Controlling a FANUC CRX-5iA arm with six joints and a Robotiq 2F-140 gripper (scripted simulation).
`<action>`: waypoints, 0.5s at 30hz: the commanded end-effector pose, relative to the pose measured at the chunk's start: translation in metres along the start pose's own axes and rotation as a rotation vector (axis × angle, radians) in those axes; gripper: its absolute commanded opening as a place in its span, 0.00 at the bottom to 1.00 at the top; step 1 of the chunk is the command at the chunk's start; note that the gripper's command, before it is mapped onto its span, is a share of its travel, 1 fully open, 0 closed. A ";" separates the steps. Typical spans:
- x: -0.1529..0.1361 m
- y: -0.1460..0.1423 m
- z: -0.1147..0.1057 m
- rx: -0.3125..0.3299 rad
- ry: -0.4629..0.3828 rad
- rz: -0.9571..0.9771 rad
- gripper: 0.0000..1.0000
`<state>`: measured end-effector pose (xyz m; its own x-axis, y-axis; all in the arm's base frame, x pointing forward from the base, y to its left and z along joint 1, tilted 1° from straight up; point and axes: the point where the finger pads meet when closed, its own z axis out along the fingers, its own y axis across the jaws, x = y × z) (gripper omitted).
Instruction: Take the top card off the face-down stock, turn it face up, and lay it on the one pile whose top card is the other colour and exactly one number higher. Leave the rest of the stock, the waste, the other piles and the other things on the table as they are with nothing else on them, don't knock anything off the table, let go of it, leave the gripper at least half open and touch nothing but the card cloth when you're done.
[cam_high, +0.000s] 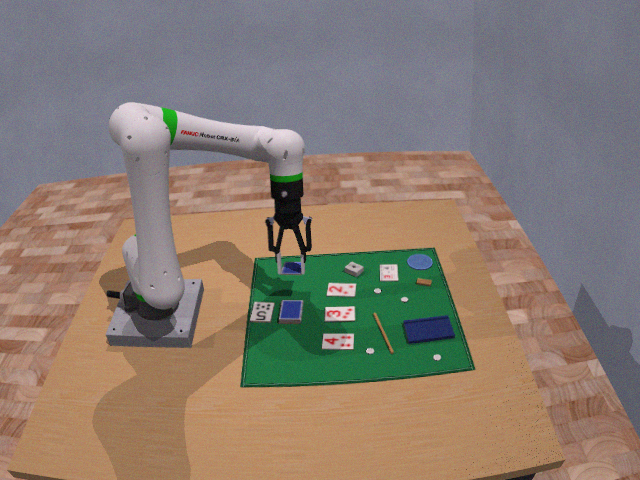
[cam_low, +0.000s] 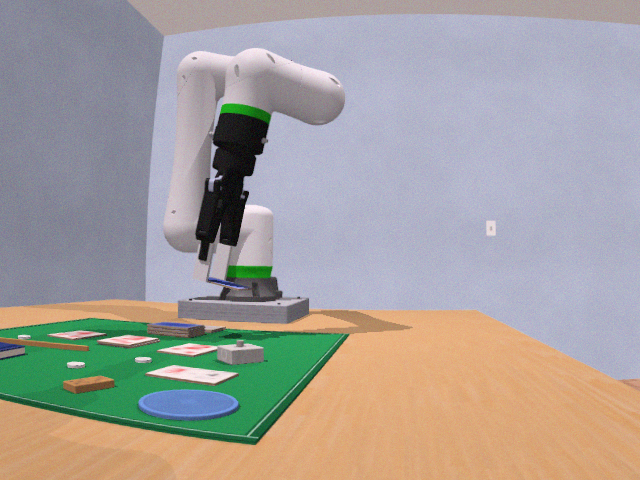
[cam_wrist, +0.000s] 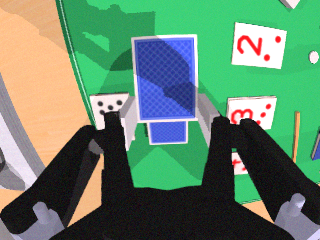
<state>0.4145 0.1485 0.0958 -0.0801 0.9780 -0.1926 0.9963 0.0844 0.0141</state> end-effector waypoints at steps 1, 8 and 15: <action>0.002 0.000 0.000 0.000 -0.052 0.000 0.40; 0.009 0.000 0.001 -0.001 -0.270 0.000 0.40; 0.014 0.000 0.003 -0.001 -0.426 0.000 0.40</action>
<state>0.4138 0.1602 0.0914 -0.0622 0.8287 -0.5562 0.9963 0.0846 0.0147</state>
